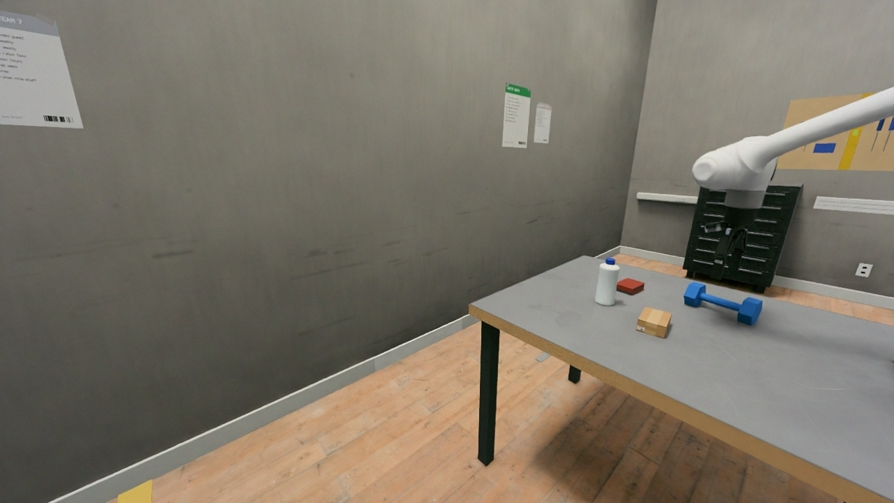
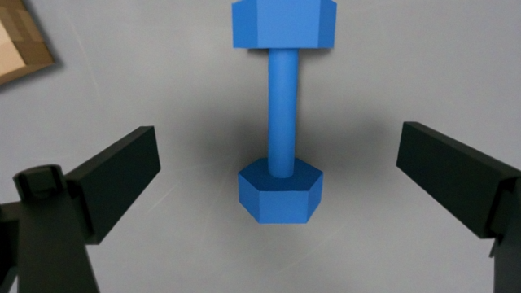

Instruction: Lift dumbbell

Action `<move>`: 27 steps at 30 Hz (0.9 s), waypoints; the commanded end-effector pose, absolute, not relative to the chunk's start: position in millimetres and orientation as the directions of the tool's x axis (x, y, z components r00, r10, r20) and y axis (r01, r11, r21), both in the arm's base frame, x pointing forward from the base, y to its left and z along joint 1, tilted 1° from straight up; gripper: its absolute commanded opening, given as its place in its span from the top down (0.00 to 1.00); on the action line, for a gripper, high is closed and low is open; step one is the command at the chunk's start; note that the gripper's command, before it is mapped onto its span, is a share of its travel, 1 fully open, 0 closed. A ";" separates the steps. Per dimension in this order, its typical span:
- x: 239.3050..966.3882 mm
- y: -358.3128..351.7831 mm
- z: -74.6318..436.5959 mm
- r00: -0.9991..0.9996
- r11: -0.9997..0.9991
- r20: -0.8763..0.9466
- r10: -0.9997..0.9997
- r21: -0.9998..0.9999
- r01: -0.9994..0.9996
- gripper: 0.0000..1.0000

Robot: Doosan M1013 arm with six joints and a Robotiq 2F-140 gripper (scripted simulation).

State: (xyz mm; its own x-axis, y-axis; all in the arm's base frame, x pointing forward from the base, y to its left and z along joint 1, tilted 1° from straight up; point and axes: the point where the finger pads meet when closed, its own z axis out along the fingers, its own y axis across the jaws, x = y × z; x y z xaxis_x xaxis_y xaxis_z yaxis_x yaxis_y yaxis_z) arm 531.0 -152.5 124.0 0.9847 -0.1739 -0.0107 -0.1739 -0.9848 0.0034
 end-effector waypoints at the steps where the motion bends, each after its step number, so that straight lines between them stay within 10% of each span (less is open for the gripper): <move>1: 522.0 -159.6 113.8 0.983 -0.983 -0.008 -0.184 0.003 -0.184 0.00; 27: 520.8 -160.0 14.2 0.983 -0.983 -0.008 -0.184 0.003 -0.184 0.00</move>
State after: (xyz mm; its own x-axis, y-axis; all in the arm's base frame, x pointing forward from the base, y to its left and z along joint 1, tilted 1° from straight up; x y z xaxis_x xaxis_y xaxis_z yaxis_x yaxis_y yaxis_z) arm 520.3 -159.9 13.6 0.9829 -0.1838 -0.0097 -0.1838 -0.9830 0.0027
